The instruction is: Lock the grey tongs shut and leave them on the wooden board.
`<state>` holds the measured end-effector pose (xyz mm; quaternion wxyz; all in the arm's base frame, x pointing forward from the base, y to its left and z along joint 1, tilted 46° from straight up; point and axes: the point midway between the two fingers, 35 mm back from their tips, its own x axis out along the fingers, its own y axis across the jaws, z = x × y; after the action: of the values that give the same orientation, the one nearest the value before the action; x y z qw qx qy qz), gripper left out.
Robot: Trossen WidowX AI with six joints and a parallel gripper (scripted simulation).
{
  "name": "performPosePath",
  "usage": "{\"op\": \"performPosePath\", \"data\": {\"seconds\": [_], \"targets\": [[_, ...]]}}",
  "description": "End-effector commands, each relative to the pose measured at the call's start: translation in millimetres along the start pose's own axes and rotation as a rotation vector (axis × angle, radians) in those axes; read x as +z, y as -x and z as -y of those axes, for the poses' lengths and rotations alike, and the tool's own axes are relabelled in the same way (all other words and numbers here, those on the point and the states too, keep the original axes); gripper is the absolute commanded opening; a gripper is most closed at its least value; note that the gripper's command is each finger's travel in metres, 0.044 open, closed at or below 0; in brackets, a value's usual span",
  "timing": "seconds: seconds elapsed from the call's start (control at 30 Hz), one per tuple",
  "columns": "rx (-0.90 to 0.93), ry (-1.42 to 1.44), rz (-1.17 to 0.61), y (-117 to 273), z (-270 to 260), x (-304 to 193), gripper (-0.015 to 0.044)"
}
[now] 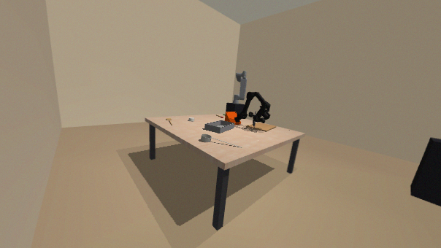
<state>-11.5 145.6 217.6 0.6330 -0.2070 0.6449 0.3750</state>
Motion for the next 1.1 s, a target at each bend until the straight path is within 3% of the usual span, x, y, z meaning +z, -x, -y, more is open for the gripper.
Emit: {"op": "performPosePath", "data": {"seconds": [0.0,1.07], "targets": [[-0.023,-0.013,0.017,0,-3,-4,-0.015],[-0.073,-0.083,0.177,-1,-26,-34,-0.015]]}}
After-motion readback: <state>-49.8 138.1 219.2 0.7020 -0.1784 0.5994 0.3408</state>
